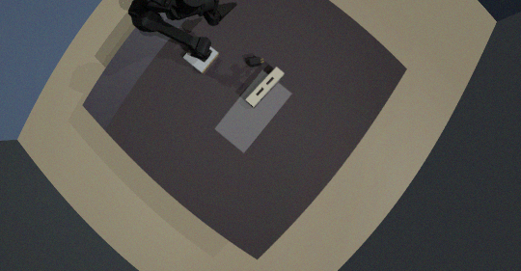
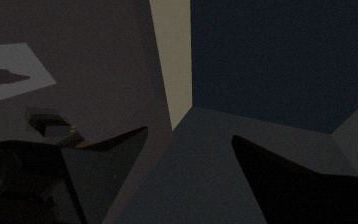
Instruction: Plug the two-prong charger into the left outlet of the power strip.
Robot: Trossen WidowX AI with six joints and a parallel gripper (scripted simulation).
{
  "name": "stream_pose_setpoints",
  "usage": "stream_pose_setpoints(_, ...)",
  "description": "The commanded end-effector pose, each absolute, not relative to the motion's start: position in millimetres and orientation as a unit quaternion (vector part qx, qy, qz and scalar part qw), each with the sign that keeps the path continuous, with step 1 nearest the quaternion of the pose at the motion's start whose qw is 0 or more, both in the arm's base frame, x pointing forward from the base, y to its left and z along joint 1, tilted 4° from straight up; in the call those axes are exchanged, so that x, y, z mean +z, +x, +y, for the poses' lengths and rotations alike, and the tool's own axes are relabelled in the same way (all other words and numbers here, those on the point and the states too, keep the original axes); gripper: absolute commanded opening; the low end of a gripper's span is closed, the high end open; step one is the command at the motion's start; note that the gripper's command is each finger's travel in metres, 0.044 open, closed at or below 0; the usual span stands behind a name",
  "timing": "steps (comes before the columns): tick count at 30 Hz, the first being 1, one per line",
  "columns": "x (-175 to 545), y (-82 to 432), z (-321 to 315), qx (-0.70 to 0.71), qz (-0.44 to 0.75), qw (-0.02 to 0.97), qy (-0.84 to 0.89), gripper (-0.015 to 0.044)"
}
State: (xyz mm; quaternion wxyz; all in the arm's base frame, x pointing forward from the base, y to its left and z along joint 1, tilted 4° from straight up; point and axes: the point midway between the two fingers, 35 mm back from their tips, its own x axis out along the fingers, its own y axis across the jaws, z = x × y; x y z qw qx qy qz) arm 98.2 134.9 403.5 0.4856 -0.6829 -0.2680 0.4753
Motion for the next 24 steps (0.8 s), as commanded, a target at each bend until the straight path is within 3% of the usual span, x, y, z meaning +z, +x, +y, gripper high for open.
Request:
stream_pose_setpoints(1, 389, 116, 136, 0.501, -0.214, 0.516, -0.661, 0.0440)
stream_pose_setpoints(24, 292, 190, 139, 0.555, 0.123, 0.644, -0.512, 0.0440)
